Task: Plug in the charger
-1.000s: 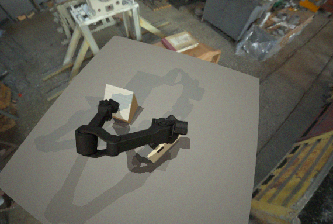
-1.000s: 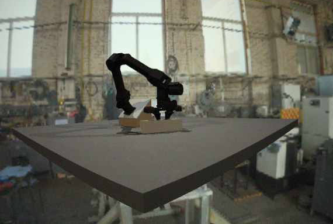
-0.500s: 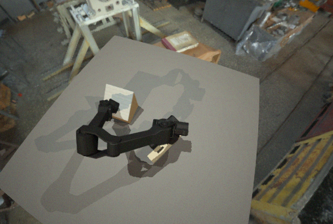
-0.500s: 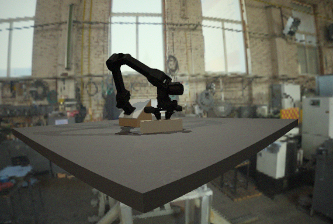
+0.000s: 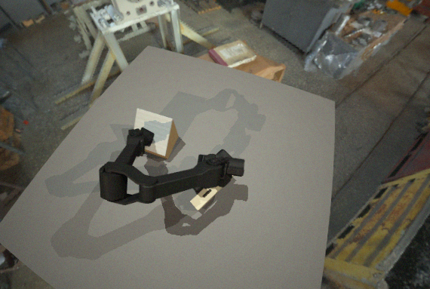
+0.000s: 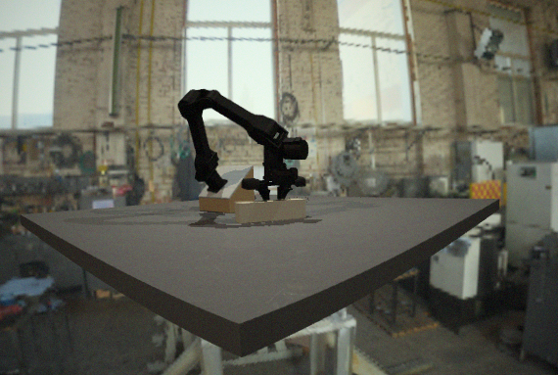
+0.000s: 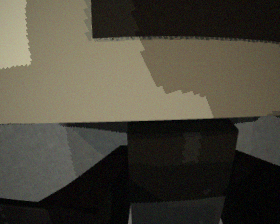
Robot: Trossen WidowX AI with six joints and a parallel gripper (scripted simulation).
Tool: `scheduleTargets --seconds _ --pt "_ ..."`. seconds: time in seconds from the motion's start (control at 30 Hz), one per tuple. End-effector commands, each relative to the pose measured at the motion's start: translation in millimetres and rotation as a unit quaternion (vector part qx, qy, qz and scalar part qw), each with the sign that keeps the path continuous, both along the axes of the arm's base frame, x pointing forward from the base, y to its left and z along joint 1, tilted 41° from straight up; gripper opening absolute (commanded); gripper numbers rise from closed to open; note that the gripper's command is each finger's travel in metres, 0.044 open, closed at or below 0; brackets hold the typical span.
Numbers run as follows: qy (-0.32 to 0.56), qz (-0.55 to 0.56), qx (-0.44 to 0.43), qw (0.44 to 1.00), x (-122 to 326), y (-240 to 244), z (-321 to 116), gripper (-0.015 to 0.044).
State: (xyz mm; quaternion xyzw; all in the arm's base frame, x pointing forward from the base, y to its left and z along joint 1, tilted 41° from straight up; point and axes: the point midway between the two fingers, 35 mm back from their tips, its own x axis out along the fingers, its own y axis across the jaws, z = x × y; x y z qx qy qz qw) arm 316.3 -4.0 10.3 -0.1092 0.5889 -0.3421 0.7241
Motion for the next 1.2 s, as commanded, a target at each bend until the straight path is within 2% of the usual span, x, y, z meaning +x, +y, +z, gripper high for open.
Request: scheduleTargets --seconds 0.0,1.17 --pt "-0.001 0.001 -0.002 1.0 3.2 -1.1 1.0 0.0" --pt "-0.002 0.001 -0.002 1.0 16.1 -4.5 5.1 0.0"
